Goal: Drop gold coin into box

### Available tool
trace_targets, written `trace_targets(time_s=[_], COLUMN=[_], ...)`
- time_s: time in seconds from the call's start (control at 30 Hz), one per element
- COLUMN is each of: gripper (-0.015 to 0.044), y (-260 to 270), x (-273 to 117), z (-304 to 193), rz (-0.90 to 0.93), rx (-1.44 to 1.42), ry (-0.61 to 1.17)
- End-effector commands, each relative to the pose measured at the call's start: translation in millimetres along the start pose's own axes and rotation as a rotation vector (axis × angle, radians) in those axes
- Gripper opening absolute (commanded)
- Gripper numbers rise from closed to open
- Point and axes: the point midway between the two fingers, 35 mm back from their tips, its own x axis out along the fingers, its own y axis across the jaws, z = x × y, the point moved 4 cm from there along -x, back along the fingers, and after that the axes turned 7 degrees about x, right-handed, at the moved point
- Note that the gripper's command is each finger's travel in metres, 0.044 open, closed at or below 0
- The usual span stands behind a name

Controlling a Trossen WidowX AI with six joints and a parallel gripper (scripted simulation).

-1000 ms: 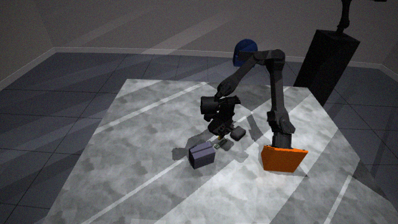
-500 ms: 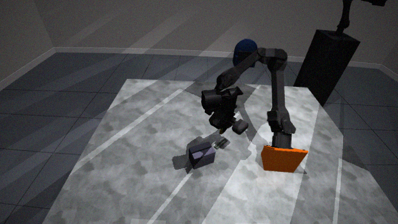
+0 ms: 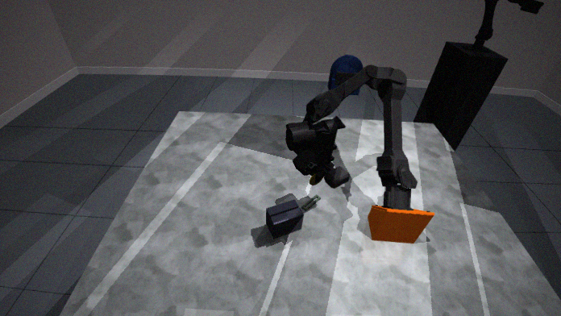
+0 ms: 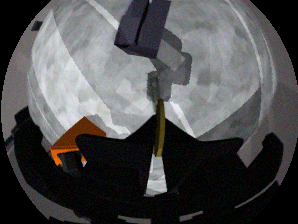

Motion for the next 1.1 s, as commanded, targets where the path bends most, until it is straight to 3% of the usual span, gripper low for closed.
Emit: trace_targets(time_s=[0.0,1.07], gripper=[0.0,0.0], y=[2.5,11.7], x=[-0.7,-6.1], z=[-1.6,56.5], rz=[0.003,0.005], rx=[0.116,0.162], ry=[0.0,-0.003])
